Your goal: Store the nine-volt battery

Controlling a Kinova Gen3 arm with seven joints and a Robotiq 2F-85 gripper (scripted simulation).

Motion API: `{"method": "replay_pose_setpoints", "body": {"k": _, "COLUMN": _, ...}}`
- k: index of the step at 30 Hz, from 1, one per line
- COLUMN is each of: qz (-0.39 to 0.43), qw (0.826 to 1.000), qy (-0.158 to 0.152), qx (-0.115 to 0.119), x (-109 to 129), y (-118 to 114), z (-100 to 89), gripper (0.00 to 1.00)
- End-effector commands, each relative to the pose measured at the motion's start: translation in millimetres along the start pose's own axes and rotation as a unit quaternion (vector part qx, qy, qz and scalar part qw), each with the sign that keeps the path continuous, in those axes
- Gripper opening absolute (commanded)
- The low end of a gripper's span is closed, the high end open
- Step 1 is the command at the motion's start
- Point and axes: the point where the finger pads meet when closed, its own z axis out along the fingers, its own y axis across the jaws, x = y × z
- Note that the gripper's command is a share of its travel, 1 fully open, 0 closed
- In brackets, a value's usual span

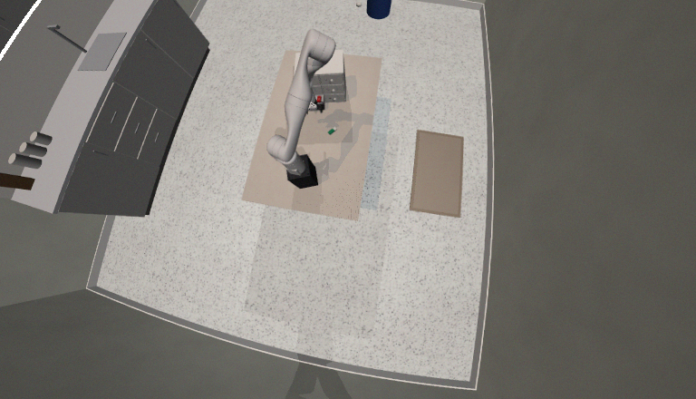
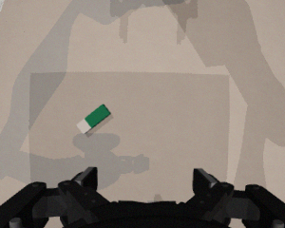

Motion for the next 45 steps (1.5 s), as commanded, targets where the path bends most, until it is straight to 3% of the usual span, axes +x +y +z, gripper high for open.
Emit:
{"method": "replay_pose_setpoints", "body": {"k": 1, "qz": 0.0, "qw": 1.0, "qy": -0.001, "qx": 0.0, "x": -0.5, "y": -0.1, "z": -0.6, "gripper": 1.0}}
{"method": "replay_pose_setpoints", "body": {"k": 9, "qz": 0.0, "qw": 1.0, "qy": -0.001, "qx": 0.0, "x": 9.0, "y": 3.0, "z": -5.5, "gripper": 1.0}}
{"method": "replay_pose_setpoints", "body": {"k": 18, "qz": 0.0, "qw": 1.0, "qy": -0.001, "qx": 0.0, "x": 57.1, "y": 18.6, "z": -30.3, "gripper": 1.0}}
{"method": "replay_pose_setpoints", "body": {"k": 28, "qz": 0.0, "qw": 1.0, "qy": -0.001, "qx": 0.0, "x": 90.9, "y": 29.6, "z": -47.8, "gripper": 1.0}}
{"method": "replay_pose_setpoints", "body": {"k": 45, "qz": -0.001, "qw": 1.0, "qy": 0.002, "qx": 0.006, "x": 97.7, "y": 27.6, "z": -48.3, "gripper": 1.0}}
